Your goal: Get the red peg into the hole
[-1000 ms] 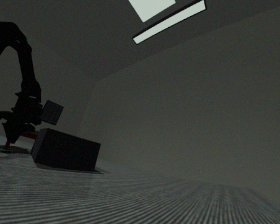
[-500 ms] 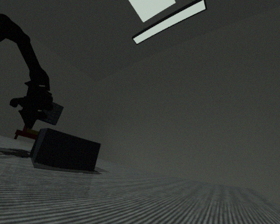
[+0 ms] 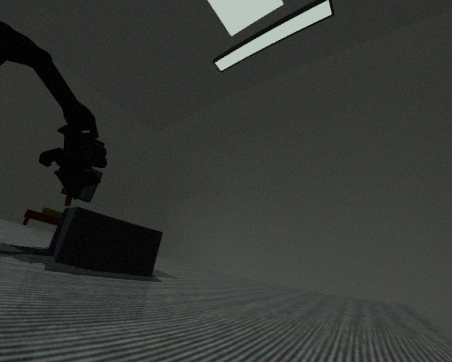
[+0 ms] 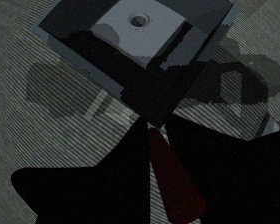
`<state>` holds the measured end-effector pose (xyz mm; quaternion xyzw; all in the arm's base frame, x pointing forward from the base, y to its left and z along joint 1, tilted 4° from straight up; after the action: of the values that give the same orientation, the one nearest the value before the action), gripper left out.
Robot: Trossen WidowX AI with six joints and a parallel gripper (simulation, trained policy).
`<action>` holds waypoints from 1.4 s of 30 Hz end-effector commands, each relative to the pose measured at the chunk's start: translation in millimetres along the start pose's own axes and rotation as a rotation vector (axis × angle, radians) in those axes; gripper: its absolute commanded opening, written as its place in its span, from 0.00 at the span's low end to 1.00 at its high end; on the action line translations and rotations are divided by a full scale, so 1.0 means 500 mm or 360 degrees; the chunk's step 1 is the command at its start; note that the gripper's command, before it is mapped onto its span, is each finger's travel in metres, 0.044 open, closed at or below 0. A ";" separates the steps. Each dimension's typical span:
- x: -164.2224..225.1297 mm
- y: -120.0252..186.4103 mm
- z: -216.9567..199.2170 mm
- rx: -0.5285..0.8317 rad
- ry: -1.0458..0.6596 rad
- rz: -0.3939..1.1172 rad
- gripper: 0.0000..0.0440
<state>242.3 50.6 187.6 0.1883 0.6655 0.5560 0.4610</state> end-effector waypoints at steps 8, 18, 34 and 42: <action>-0.086 -0.030 0.005 0.0033 -0.0099 -0.0079 0.00; -0.160 -0.086 0.003 0.0075 -0.0104 -0.0087 0.00; -0.221 -0.191 0.004 0.0071 0.0060 0.0023 0.01; -0.226 -0.238 0.003 0.0083 0.0139 0.0135 0.35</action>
<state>329.1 -68.6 126.2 0.2045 0.6894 0.5609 0.4102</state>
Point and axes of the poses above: the point midway between the two fingers, 35 mm back from their tips, its own y axis back along the fingers, its own z axis across the jaws, x = y × z, the point moved 5 cm from there along y, back along the fingers, and after that the axes turned 2 degrees about -y, right-handed, at the moved point
